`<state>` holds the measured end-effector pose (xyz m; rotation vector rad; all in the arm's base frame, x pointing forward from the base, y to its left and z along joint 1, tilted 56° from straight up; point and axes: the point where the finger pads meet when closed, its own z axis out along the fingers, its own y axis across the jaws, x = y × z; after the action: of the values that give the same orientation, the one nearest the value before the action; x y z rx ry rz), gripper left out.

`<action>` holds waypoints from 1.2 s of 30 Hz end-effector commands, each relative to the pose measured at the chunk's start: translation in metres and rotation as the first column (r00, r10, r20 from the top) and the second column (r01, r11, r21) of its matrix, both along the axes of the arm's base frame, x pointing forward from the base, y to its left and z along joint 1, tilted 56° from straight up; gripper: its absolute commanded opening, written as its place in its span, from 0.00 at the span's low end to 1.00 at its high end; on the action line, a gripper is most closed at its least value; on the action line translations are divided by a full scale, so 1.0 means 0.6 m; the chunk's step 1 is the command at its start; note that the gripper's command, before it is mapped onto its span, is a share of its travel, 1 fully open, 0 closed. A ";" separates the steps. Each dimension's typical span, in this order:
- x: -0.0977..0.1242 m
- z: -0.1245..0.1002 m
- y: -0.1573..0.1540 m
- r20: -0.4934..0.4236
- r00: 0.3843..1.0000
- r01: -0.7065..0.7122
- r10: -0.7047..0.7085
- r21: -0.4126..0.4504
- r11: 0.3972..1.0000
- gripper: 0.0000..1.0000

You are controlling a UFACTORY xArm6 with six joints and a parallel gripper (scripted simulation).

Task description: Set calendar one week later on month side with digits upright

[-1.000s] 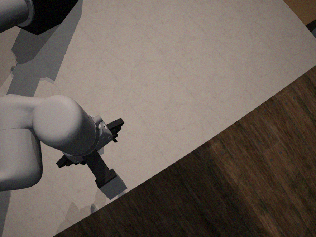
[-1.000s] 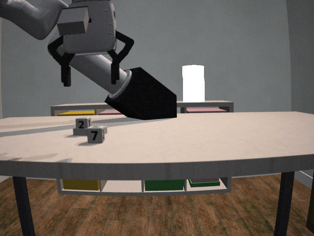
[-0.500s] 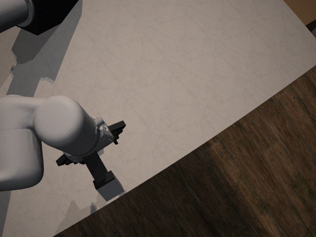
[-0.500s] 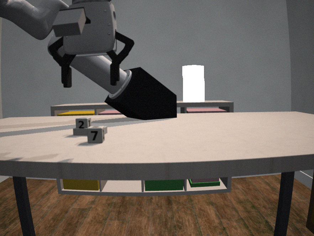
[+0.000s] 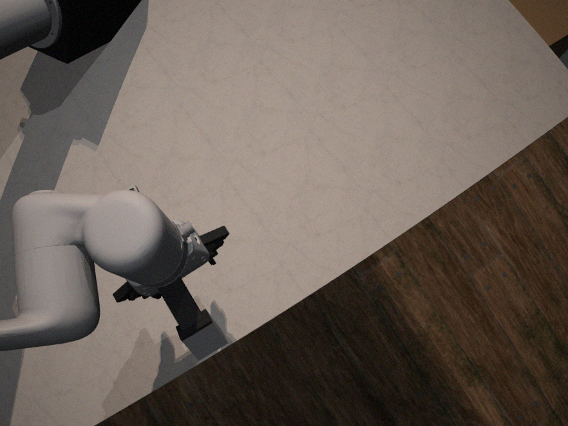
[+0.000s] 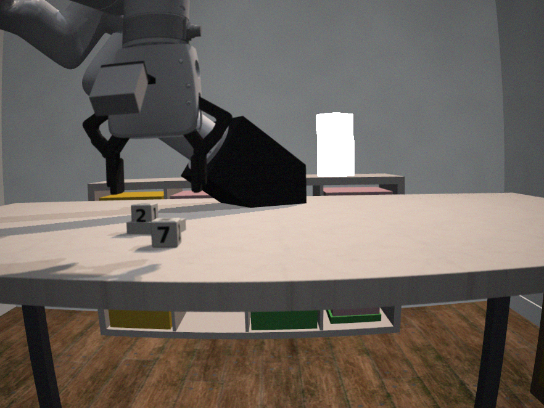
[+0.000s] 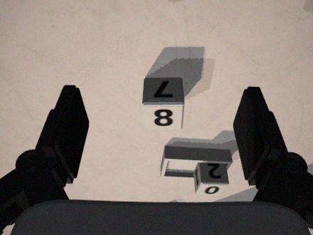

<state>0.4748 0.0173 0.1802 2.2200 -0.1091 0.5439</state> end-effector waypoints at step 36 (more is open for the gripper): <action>0.024 -0.032 -0.043 0.004 1.000 -0.003 0.003 0.002 1.000 1.00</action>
<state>0.4886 -0.0093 0.1604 2.2204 -0.1090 0.5465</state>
